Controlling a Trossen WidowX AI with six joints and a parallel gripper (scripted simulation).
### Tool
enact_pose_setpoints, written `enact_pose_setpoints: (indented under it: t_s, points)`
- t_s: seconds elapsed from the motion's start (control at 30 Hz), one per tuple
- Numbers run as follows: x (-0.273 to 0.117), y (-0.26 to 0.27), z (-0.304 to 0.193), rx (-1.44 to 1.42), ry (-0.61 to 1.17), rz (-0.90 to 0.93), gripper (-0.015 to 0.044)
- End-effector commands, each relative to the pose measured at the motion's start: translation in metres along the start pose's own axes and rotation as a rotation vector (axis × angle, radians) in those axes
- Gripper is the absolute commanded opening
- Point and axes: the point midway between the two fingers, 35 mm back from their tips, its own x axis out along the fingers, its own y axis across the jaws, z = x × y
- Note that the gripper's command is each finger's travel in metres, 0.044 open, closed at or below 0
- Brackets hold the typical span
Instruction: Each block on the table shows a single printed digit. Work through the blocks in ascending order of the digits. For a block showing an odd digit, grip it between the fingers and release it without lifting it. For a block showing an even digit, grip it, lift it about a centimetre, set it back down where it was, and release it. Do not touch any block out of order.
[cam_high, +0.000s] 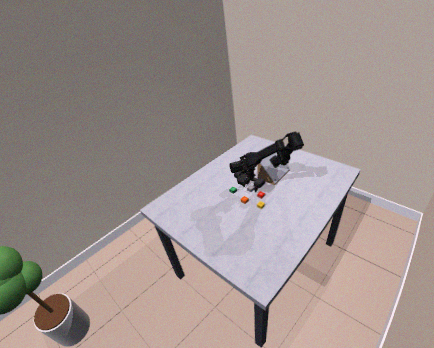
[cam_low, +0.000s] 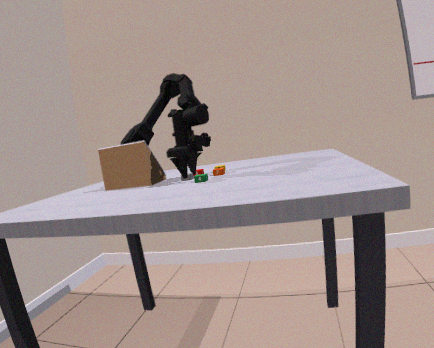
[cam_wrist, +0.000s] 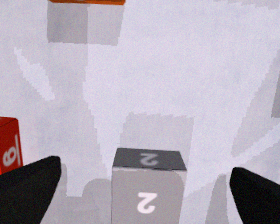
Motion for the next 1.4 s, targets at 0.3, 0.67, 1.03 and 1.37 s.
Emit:
enact_pose_setpoints:
  t_s: [0.3, 0.67, 1.03, 1.37]
  points:
    - [-0.075, -0.003, 0.003, 0.004, -0.002, -0.005, 0.0295]
    - [-0.116, -0.001, 0.000, 0.004, 0.000, -0.003, 0.0120]
    - [-0.121, -0.044, 0.044, 0.001, -0.003, -0.006, 0.0120]
    - [-0.107, -0.074, 0.069, -0.001, -0.005, -0.008, 0.0172]
